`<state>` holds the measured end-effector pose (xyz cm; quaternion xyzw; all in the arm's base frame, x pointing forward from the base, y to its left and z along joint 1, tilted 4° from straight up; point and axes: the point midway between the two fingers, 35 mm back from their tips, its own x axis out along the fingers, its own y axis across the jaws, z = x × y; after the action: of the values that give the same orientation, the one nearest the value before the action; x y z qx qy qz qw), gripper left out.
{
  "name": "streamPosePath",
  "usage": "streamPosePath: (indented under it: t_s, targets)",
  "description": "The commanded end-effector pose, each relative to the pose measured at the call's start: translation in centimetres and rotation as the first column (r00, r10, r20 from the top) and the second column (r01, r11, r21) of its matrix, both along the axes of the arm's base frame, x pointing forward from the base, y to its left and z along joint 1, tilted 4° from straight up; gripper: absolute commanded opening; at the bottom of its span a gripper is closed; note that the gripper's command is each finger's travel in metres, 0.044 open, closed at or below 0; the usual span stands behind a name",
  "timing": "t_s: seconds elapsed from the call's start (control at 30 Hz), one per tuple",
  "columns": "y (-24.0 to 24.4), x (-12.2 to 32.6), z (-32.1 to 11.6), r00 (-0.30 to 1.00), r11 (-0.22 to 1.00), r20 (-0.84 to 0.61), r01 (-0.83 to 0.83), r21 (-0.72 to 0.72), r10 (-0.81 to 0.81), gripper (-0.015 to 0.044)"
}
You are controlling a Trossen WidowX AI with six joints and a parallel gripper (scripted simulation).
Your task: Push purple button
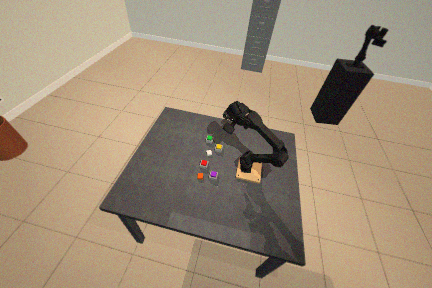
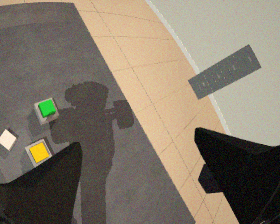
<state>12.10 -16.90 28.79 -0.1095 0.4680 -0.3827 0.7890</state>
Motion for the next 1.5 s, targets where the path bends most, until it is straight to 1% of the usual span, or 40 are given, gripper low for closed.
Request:
streamPosePath:
  t_s: [0.0, 0.1, 0.2, 0.37, 0.43, 0.5, 0.63, 0.7, 0.8, 0.87, 1.1, 1.13, 1.47]
  targets:
    - [3.5, 5.0, -3.6, 0.990, 0.967, 0.028, -0.141, 0.211, 0.138, 0.0400]
    - [7.1, 7.6, -6.1, 0.976, 0.909, 0.028, -0.210, 0.359, 0.214, 0.0400]
    - [11.1, 9.3, -8.4, 0.961, 0.834, 0.003, -0.241, 0.496, 0.276, 0.0400]
    - [18.4, 9.7, -12.0, 0.930, 0.706, -0.096, -0.200, 0.679, 0.356, 0.0400]
    - [21.3, 9.0, -13.3, 0.911, 0.666, -0.156, -0.154, 0.730, 0.382, 0.0400]
    - [23.1, 8.4, -14.0, 0.896, 0.645, -0.201, -0.116, 0.755, 0.397, 0.0400]
    - [23.3, 8.3, -14.1, 0.894, 0.643, -0.207, -0.111, 0.758, 0.398, 0.0400]
    - [23.4, 8.4, -14.9, 0.894, 0.643, -0.207, -0.111, 0.758, 0.398, 0.0348]
    - [23.7, 8.6, -18.5, 0.894, 0.643, -0.207, -0.111, 0.758, 0.398, 0.0269]
    - [23.8, 8.5, -20.1, 0.893, 0.643, -0.207, -0.111, 0.758, 0.398, 0.0216]
    - [23.8, 8.5, -20.3, 0.893, 0.643, -0.207, -0.111, 0.758, 0.398, 0.0033]
    - [23.8, 8.5, -20.3, 0.893, 0.643, -0.207, -0.111, 0.758, 0.398, 0.0020]
    - [23.8, 8.5, -20.5, 0.893, 0.643, -0.207, -0.111, 0.758, 0.398, 0.0020]
